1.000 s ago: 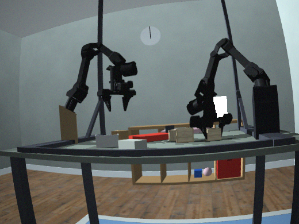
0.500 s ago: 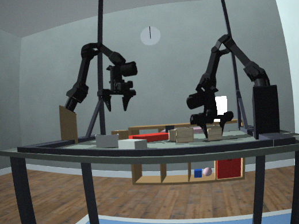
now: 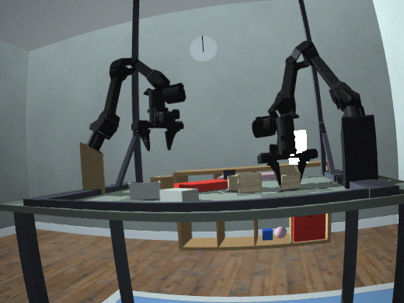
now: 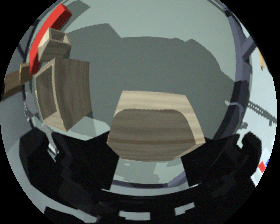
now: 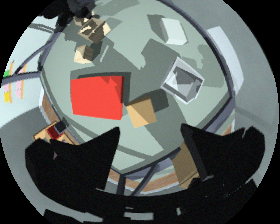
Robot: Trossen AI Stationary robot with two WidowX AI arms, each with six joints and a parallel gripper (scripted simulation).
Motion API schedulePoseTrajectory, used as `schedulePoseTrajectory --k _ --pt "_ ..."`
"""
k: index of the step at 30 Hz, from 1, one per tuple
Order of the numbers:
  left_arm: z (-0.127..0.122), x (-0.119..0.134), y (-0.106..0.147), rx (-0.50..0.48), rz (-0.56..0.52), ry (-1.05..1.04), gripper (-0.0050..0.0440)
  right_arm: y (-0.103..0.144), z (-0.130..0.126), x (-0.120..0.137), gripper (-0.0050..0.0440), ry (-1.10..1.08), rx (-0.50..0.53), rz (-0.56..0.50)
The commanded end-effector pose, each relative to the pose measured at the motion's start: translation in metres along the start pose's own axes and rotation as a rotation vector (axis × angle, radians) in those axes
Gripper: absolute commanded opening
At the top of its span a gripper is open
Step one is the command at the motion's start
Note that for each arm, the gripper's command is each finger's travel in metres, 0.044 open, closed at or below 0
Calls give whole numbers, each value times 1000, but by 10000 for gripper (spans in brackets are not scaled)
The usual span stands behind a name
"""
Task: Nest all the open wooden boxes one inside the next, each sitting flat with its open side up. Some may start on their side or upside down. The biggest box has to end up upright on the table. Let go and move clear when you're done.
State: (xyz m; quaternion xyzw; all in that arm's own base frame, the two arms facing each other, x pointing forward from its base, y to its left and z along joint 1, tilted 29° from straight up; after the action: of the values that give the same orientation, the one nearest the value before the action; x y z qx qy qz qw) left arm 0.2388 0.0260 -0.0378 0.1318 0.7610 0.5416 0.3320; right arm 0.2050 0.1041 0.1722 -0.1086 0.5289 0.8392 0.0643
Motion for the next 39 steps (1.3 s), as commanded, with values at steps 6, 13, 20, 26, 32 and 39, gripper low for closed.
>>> schedulePoseTrajectory --k 6,13,20,26,32,39 --pt "3 18 0 20 -178 0 -50 5 2 -1 400 11 -9 -17" --pt "4 28 -1 34 -291 0 -50 5 2 -1 400 11 -9 -17" --pt "7 41 -4 46 -439 -4 -50 5 2 -1 400 11 -9 -17" --pt "10 45 -6 47 -494 -8 -50 5 2 -1 400 11 -9 -17" --pt "11 56 -11 62 -618 -7 -50 5 2 -1 400 11 -9 -17" --pt "11 67 -18 79 -747 -5 -50 5 2 -1 400 11 -9 -17"
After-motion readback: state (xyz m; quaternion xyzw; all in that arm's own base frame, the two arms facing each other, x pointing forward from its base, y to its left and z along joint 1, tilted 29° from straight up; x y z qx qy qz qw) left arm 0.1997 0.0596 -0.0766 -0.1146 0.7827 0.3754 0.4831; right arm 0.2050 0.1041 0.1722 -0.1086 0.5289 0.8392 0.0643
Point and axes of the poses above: on each arm, the point midway between the two fingers, 35 mm back from their tips, its own y axis back along the fingers, its own z axis across the jaws, x = y × z, the point moved 5 cm from there along y, back along the fingers, and after that the axes turned 7 degrees about y, right-handed, at the moved point
